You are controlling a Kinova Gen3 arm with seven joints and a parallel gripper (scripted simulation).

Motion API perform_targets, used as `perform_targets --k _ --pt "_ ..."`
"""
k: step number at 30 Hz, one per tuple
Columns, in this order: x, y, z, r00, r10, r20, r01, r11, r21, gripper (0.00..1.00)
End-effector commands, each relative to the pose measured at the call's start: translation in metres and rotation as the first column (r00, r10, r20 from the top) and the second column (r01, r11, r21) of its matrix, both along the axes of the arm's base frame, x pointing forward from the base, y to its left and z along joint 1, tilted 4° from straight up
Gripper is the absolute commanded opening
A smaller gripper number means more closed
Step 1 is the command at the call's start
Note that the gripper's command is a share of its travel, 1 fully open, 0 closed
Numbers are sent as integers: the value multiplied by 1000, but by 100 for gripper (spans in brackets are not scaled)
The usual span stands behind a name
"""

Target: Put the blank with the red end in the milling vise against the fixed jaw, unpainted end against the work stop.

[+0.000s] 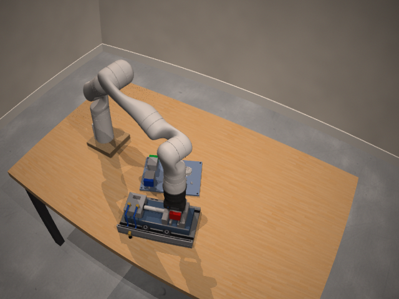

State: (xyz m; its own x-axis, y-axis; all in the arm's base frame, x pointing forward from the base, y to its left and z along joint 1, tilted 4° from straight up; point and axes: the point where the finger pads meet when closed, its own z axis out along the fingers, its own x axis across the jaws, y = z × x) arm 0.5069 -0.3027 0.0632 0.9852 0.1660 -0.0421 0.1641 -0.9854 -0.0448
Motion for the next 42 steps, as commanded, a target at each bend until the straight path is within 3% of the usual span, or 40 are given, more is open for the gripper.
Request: perform_targets --k 1,42 --pt "1 0 2 1000 0 2 0 1000 -1 100" --pt "1 -1 8 1000 0 3 0 1000 -2 100"
